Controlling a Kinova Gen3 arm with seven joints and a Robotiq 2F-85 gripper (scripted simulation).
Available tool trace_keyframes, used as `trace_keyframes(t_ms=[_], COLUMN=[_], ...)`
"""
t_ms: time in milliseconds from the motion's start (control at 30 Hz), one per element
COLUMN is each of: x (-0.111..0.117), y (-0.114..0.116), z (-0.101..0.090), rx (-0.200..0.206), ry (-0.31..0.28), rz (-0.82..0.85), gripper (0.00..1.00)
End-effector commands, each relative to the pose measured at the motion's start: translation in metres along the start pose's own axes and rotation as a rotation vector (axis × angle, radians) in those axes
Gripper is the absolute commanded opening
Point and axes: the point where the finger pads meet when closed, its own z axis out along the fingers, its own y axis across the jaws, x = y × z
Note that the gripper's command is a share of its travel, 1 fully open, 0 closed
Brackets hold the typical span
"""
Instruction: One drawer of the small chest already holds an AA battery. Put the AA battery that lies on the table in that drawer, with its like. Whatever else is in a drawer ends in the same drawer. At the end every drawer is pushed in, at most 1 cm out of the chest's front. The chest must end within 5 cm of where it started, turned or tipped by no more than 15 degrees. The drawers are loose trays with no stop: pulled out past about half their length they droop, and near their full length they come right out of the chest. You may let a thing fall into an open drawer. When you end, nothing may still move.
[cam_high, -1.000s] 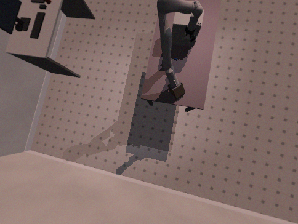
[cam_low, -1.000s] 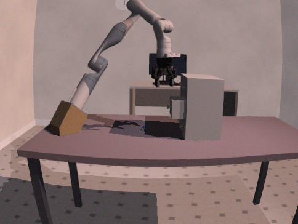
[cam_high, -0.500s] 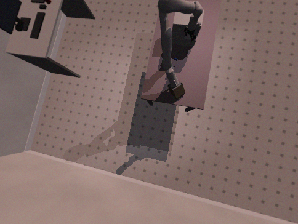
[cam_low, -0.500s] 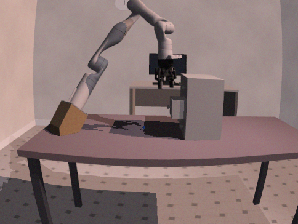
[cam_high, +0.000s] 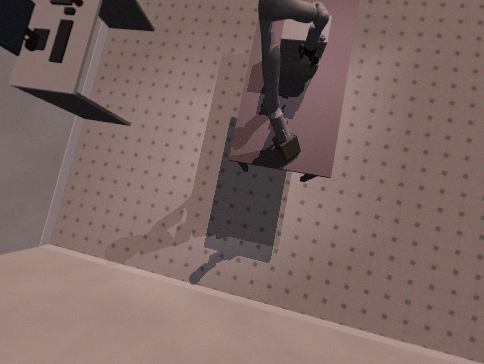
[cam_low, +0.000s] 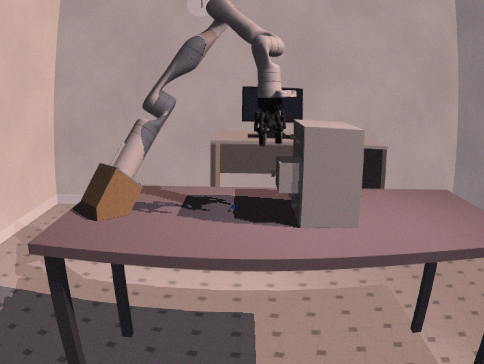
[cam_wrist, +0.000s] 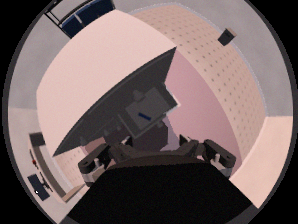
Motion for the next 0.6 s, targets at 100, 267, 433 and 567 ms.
trace_keyframes(t_ms=[100, 267, 433, 567], x=[0.001, 0.0014, 0.0015, 0.0016], y=[-0.0002, -0.0005, -0.0006, -0.0006], z=[0.0006, 0.0011, 0.0013, 0.0014], rx=[0.001, 0.001, 0.001, 0.002], ry=[0.001, 0.001, 0.001, 0.001], rz=[-0.019, -0.031, -0.035, -0.038], gripper=[1.0, 1.0, 1.0, 1.0])
